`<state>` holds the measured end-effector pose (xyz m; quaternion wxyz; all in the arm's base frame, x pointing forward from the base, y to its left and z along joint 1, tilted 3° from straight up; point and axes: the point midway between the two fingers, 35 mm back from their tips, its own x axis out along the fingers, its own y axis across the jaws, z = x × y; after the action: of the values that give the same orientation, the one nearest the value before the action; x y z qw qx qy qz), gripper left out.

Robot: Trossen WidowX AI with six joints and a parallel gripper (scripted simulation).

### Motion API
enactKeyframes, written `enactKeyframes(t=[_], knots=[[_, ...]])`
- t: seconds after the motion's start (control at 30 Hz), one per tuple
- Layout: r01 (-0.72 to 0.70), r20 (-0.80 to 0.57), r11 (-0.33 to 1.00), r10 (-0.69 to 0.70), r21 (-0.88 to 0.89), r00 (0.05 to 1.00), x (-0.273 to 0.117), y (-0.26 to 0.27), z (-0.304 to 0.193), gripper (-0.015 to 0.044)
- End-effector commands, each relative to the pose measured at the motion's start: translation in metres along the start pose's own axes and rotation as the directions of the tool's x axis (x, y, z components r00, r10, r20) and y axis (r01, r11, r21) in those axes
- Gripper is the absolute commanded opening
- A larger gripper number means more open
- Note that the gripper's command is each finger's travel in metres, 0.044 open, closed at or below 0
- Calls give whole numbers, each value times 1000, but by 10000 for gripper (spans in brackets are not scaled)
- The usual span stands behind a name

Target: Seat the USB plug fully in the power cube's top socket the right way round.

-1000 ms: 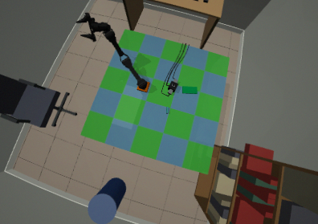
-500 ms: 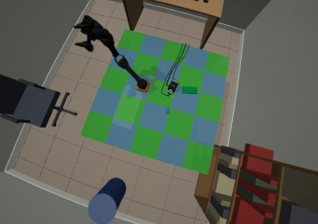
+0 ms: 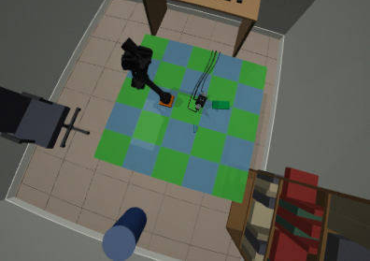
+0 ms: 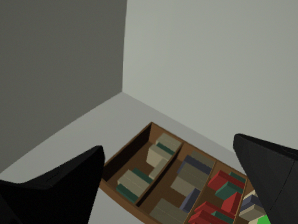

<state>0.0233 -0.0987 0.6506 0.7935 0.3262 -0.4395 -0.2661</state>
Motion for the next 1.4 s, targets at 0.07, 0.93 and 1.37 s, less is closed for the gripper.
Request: enactKeyframes(t=[0.07, 0.93, 1.37], knots=[[44, -315, 998, -29, 38, 949, 29, -10, -115, 440], [616, -650, 359, -677, -701, -346, -245, -169, -499, 440], [573, -408, 70, -773, -817, -486, -302, -202, -496, 440]])
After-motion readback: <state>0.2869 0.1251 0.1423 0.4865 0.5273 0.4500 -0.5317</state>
